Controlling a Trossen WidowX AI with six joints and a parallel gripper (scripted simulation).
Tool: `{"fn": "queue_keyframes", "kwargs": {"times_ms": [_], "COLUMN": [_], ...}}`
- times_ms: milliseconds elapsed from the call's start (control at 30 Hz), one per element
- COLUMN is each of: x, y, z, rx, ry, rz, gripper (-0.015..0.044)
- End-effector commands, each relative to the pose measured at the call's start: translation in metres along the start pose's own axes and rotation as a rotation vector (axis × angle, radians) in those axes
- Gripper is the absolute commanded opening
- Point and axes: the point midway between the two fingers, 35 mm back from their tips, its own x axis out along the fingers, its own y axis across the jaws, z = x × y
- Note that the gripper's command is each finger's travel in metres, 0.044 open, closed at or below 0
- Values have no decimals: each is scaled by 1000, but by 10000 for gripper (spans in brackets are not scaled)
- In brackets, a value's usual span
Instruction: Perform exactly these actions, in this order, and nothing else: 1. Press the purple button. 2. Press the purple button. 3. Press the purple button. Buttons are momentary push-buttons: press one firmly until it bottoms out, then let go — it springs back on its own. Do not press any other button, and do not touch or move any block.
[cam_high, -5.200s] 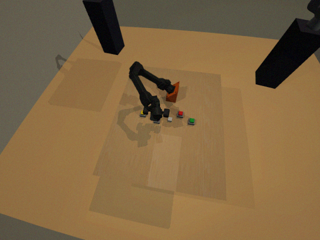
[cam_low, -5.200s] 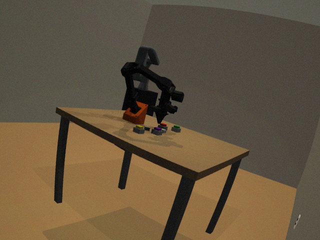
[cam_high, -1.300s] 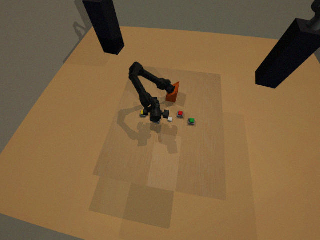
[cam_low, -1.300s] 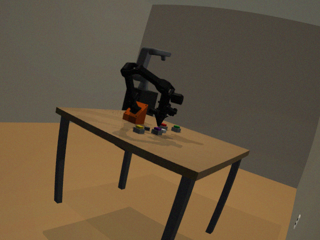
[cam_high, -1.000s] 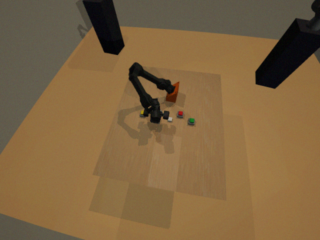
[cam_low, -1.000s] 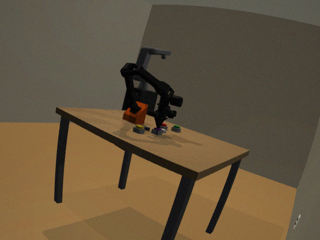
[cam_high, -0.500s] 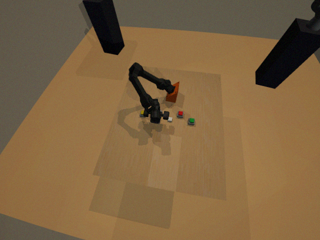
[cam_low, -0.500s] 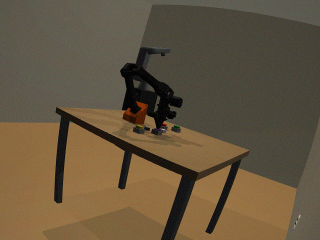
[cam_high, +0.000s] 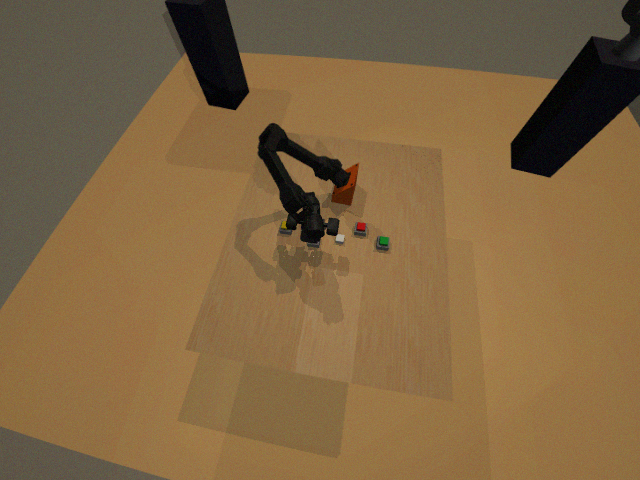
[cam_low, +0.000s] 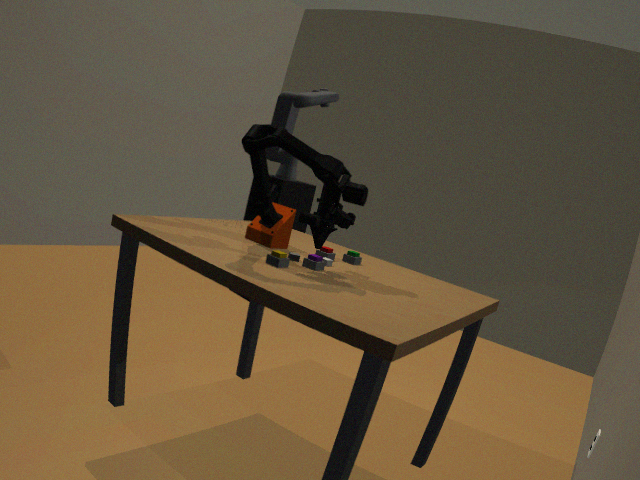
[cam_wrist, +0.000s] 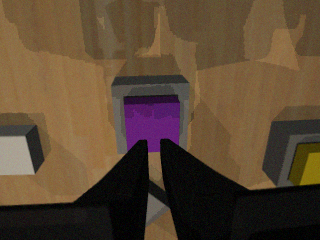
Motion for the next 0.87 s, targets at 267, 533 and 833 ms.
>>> {"fn": "queue_keyframes", "kwargs": {"times_ms": [267,533,833], "x": [-52,-71,-71], "y": [145,257,283], "z": [24,-11,-26], "rx": [-10,-2,4], "ry": [-13,-3,-2], "rz": [63,39,24], "gripper": [309,400,400]}}
